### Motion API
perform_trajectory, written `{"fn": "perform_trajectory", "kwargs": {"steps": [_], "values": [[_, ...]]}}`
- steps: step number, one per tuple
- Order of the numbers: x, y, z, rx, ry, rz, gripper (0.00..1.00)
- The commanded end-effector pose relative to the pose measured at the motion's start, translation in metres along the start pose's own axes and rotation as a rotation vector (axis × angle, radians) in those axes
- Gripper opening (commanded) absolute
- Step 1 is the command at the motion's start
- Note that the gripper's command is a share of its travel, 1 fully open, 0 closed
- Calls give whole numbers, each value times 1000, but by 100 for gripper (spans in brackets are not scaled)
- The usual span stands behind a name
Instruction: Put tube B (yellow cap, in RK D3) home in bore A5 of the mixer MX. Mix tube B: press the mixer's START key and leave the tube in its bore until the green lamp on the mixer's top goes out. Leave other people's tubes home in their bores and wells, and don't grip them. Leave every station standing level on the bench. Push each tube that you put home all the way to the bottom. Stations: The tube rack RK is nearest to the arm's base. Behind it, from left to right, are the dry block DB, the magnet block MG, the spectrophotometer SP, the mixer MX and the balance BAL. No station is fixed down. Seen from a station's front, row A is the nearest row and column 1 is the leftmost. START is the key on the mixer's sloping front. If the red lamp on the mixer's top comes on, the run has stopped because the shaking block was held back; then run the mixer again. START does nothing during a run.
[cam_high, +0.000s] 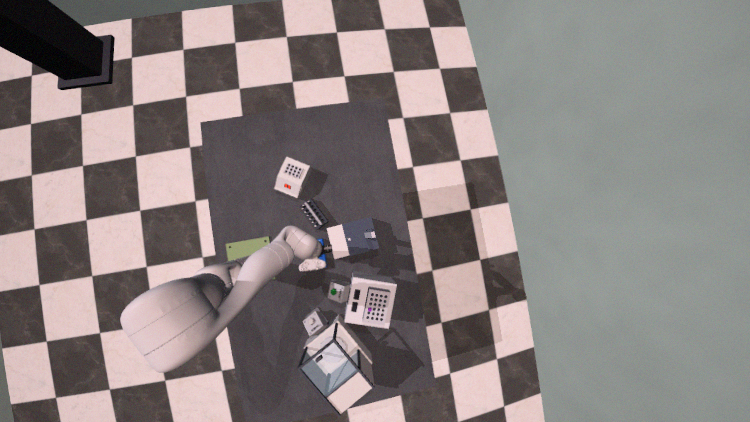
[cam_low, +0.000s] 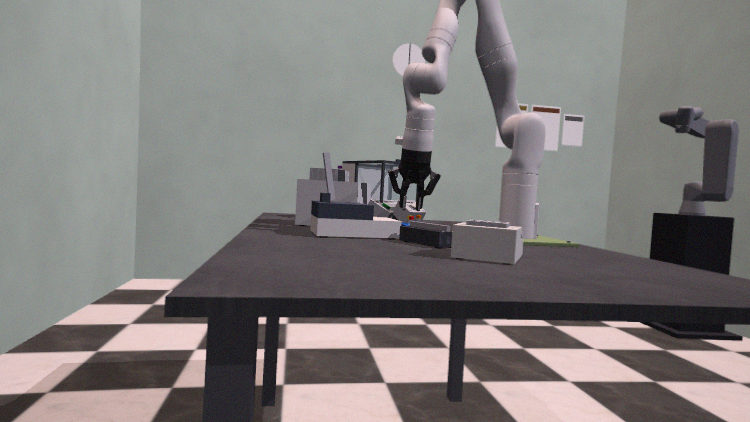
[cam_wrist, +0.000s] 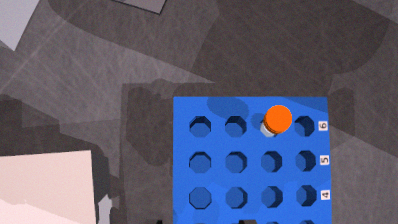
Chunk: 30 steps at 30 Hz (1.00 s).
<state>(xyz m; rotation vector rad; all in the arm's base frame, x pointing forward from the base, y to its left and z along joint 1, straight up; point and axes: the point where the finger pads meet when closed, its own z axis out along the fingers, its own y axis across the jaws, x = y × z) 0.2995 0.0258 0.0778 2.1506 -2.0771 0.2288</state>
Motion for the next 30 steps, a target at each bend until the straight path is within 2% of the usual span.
{"fn": "perform_trajectory", "kwargs": {"steps": [1, 30], "values": [[0, 0, 0, 1, 0, 0, 42], [-1, 0, 3, 1, 0, 0, 42]]}}
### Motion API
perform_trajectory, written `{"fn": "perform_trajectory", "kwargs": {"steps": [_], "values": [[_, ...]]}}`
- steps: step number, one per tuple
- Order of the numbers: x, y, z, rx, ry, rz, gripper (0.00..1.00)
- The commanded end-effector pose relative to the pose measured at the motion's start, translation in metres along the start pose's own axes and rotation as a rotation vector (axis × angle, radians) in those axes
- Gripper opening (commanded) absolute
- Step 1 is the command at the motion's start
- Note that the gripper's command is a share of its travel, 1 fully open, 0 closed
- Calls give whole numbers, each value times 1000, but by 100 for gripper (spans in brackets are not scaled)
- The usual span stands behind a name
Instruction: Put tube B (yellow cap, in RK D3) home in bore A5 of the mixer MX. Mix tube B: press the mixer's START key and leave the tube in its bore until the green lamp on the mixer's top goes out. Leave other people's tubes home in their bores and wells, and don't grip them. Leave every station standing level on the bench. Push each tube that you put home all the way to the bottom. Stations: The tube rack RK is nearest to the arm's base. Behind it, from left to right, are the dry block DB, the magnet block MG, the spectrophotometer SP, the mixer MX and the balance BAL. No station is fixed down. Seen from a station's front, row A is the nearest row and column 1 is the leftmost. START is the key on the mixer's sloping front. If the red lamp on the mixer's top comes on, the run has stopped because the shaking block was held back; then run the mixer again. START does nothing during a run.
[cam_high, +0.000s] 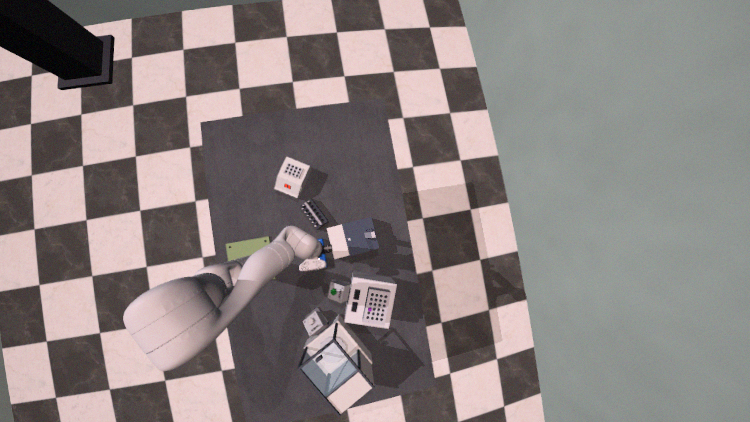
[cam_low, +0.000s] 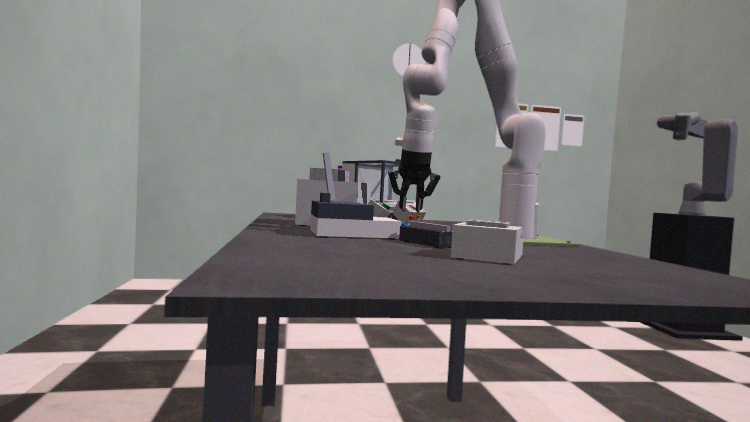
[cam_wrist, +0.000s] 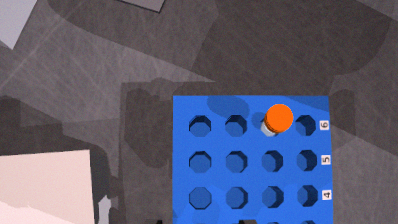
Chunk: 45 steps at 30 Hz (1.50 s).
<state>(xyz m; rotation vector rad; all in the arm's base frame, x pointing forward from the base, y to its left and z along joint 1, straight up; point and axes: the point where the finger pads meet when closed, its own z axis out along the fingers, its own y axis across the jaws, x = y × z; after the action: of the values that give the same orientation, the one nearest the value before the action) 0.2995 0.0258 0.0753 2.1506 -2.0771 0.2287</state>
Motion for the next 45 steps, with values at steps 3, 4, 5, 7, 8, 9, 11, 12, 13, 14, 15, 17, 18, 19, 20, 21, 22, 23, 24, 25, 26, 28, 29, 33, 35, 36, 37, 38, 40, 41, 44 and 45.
{"fn": "perform_trajectory", "kwargs": {"steps": [3, 4, 5, 7, 8, 9, 11, 12, 13, 14, 15, 17, 18, 19, 20, 21, 22, 23, 24, 25, 26, 28, 29, 33, 35, 36, 37, 38, 40, 41, 44, 45], "values": [[0, 0, 1, 1, 0, 0, 42], [0, 0, 1, 1, 0, 0, 42], [0, 0, 2, 1, 0, 0, 42], [-1, 0, 2, 1, 0, 0, 42], [-1, 0, 3, 1, 0, 0, 42], [-1, 0, 3, 1, 0, 0, 42], [-1, 0, 3, 1, 0, 0, 42], [-1, 0, 3, 1, 0, 0, 42], [-1, 0, 4, 1, 0, 0, 42], [-1, 0, 4, 1, 0, 0, 42], [-1, 0, 4, 1, 0, 0, 42], [-1, 0, 5, 1, 0, 0, 42], [-1, 0, 5, 1, 0, 0, 42], [-1, 0, 6, 1, 0, 0, 42], [-1, 0, 6, 1, 0, 0, 42], [-1, 0, 6, 1, 0, 0, 42], [-1, 0, 7, 1, 0, 0, 42], [-2, 0, 7, 1, 0, 0, 42], [-2, 0, 7, 1, 0, 0, 42], [-2, 0, 8, 1, 0, 0, 42], [-2, 0, 8, 1, 0, 0, 42], [-2, 0, 8, 1, 0, 0, 42], [-2, 0, 8, 1, 0, 0, 42], [-2, 0, 9, 1, 0, 0, 42], [-2, 0, 10, 1, 0, 0, 42], [-2, 0, 10, 1, 0, 0, 42], [-2, 0, 11, 1, 0, 0, 42], [-2, 0, 11, 1, 0, 0, 42], [-3, 0, 12, 1, 0, 0, 42], [-3, 0, 12, 1, 0, 0, 42], [-3, 0, 13, 1, 0, 0, 42], [-3, 0, 13, 1, 0, 0, 42]]}}
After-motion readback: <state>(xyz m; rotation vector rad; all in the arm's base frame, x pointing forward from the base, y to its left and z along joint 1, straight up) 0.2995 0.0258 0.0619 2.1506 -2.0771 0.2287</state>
